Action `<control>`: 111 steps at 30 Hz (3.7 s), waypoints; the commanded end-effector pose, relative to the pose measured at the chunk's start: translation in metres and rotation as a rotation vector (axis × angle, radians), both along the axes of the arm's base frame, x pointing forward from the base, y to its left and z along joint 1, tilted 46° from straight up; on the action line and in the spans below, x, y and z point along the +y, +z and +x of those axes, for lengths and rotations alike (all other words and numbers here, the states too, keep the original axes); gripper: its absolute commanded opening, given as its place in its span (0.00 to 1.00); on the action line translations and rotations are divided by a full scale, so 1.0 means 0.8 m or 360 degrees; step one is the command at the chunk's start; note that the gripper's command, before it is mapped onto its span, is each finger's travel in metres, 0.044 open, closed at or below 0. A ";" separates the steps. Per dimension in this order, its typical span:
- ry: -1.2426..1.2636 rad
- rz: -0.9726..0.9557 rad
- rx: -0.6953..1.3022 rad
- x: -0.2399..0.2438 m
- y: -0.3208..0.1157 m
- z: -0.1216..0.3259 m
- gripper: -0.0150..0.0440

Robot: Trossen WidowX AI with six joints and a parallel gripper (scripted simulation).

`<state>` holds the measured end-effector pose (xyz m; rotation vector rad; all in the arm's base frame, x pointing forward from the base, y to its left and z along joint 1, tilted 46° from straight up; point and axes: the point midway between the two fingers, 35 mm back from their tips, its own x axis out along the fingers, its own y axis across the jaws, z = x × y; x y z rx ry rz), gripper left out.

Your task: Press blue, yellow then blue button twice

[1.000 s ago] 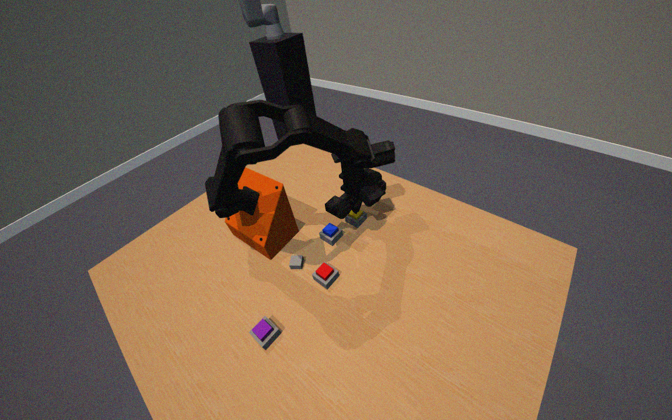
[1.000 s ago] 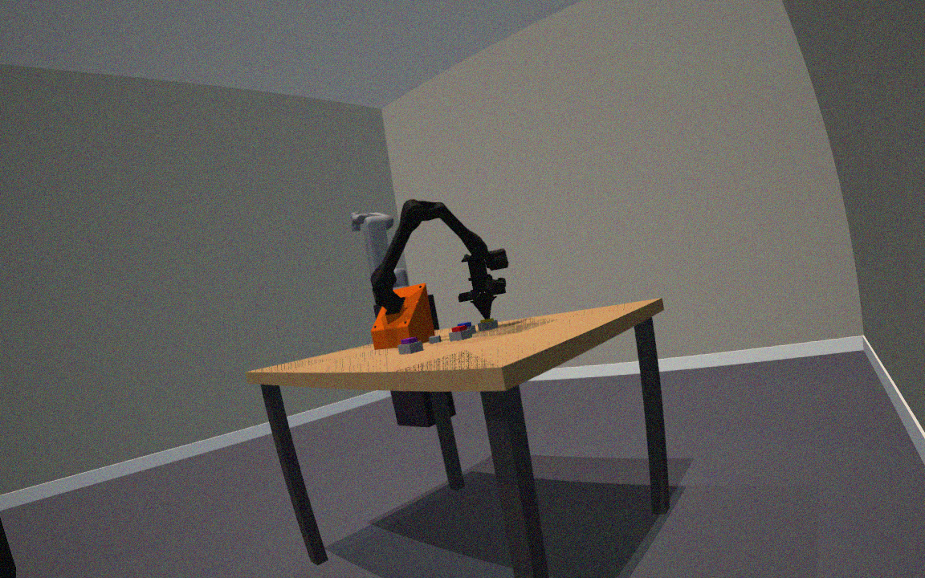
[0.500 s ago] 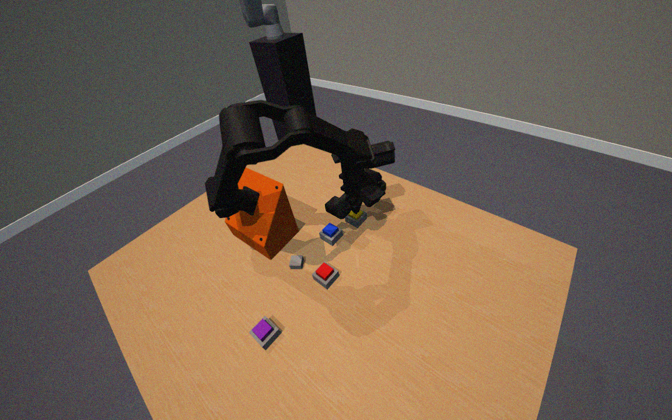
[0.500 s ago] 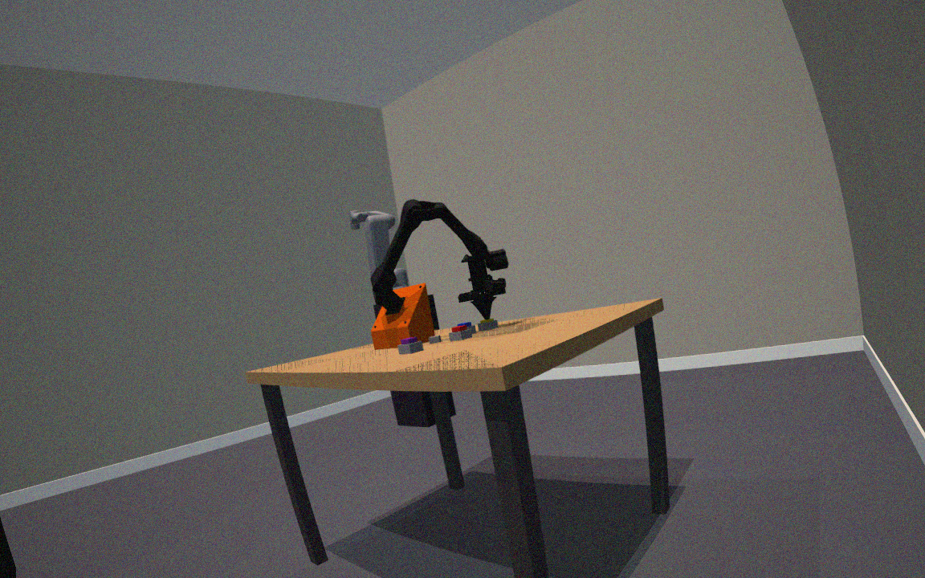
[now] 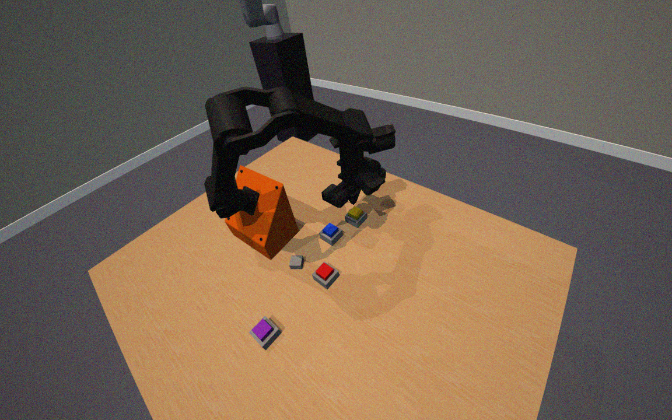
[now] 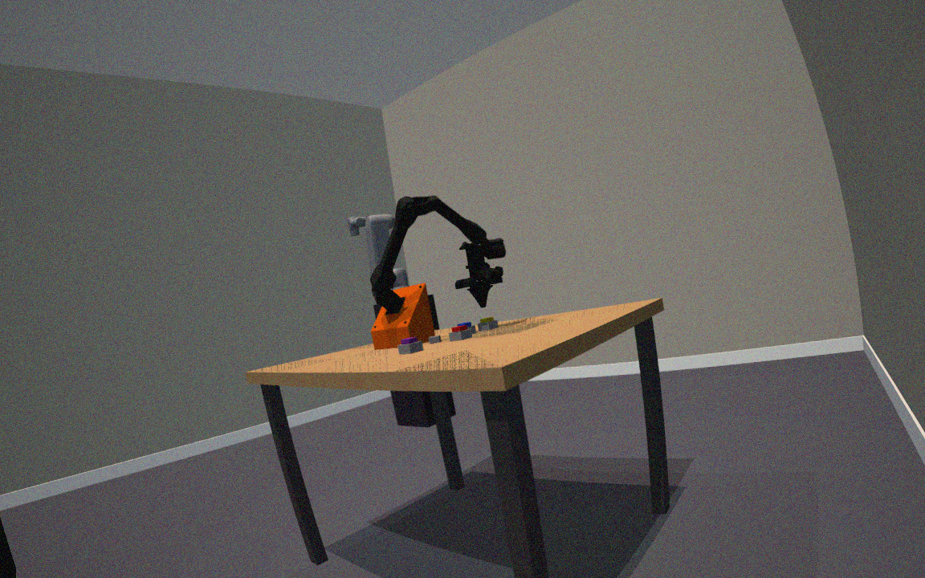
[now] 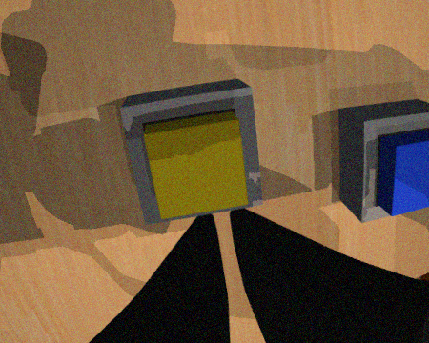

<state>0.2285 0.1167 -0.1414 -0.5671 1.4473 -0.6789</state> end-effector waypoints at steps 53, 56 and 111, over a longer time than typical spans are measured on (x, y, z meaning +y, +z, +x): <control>0.0010 0.0011 -0.0021 -0.121 0.040 -0.032 0.29; 0.0010 0.0011 -0.0021 -0.121 0.040 -0.032 0.29; 0.0010 0.0011 -0.0021 -0.121 0.040 -0.032 0.29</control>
